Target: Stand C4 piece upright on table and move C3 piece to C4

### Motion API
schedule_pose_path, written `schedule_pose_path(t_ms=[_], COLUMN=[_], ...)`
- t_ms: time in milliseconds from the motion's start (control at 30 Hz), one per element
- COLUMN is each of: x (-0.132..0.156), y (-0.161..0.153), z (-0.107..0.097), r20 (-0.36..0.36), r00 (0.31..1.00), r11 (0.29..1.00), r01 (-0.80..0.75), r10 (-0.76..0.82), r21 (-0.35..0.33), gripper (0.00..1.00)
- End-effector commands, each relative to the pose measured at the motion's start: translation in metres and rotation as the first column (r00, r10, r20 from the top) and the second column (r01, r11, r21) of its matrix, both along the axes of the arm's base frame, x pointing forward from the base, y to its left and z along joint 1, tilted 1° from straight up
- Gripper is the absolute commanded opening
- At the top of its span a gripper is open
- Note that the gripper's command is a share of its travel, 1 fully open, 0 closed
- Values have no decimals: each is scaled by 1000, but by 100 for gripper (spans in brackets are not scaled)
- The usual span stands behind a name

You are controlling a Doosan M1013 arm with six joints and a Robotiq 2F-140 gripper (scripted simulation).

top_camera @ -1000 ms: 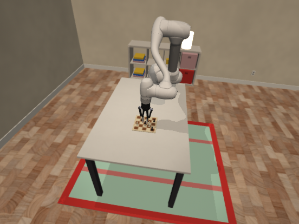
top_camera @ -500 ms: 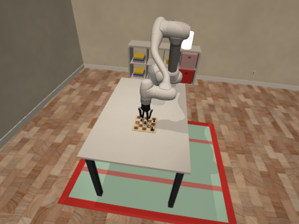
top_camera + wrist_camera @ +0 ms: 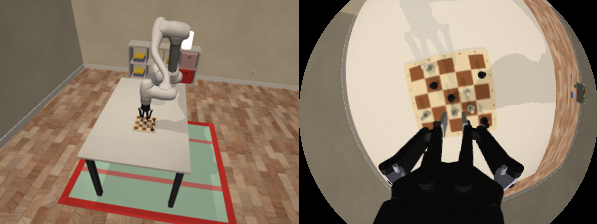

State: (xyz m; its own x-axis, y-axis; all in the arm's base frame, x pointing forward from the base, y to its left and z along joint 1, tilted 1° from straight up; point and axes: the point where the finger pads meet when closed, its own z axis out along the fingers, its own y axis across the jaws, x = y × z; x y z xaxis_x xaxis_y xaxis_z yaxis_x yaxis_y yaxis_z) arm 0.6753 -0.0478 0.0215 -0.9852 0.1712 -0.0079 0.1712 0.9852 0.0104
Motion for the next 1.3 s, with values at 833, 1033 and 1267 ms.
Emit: schedule_pose_path(t_ms=[833,1033,1267], x=[0,0,0], y=[0,0,0], z=[0,-4,-13], r20=[0,0,0], r00=[1000,1000,1000], r11=[1000,1000,1000], r01=[0,0,0], r10=[0,0,0], r21=[0,0,0], gripper=[20,20,20])
